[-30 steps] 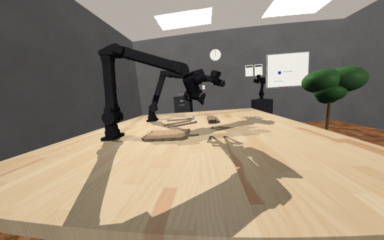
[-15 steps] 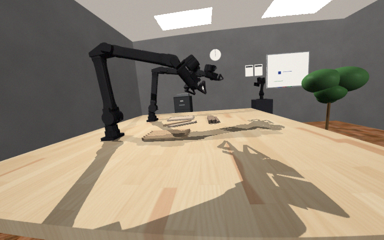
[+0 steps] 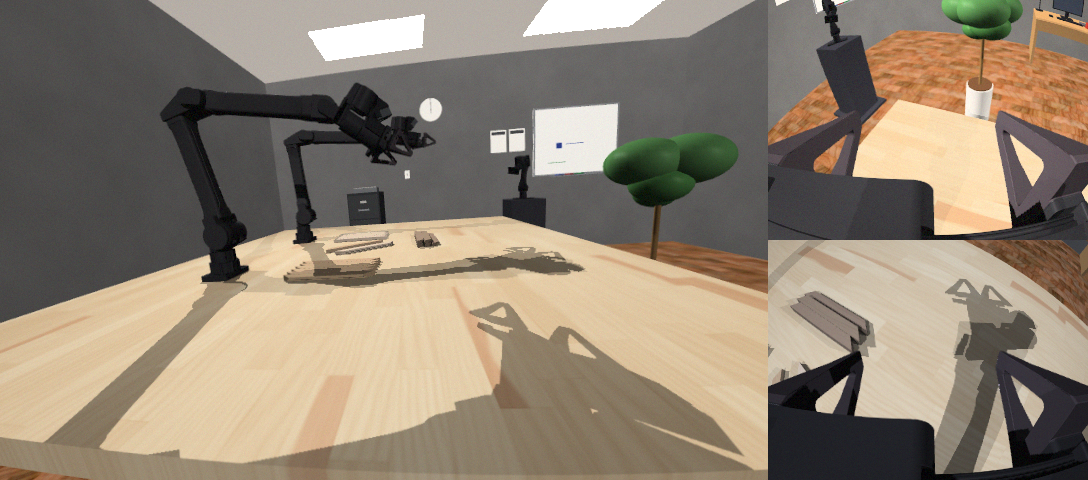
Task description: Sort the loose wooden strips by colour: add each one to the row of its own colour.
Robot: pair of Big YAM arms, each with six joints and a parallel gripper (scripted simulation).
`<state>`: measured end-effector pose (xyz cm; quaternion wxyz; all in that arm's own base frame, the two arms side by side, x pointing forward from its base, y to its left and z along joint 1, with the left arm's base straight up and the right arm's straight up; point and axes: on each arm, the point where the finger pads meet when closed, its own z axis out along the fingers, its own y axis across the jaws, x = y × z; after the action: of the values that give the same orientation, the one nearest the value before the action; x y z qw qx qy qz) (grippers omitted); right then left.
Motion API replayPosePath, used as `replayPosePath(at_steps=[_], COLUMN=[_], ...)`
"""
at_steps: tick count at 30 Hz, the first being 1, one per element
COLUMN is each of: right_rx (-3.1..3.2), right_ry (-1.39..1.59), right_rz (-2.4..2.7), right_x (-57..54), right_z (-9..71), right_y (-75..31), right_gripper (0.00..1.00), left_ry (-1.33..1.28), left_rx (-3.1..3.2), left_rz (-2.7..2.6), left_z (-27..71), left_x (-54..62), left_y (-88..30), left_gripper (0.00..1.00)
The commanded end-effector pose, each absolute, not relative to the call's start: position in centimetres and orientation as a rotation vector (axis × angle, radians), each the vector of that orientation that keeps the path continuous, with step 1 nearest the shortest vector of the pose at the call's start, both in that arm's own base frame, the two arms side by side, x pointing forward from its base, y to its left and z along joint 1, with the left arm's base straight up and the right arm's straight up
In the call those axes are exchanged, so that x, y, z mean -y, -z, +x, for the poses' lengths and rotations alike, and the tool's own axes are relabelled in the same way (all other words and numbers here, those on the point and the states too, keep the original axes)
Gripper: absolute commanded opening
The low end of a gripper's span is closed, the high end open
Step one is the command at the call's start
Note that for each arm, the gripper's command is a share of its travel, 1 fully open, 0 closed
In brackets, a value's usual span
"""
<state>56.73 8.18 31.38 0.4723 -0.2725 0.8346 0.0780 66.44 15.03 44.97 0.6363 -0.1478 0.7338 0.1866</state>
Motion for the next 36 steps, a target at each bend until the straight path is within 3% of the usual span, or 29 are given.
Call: replayPosePath(at_steps=[1,27,36], right_rx=[-1.939,-1.534,-1.552], right_ry=[-0.152,-0.008,-0.021], right_rz=[-0.527,-0.01,0.004], right_x=[-8.0,0.2,-0.7], right_z=[56.8,52.4,52.5], right_y=[-36.0,-51.7,-49.6], right_gripper=[1.0,1.0,1.0], left_ry=[-0.34,-0.022,0.007], left_rx=[-1.631,-1.562,-1.545], left_rz=[-0.294,-0.037,-0.009], left_z=[64.0,53.3,52.0], left_x=[-11.7,-0.6,0.3], left_y=[-46.9,-49.5,-49.9], left_gripper=[1.0,1.0,1.0])
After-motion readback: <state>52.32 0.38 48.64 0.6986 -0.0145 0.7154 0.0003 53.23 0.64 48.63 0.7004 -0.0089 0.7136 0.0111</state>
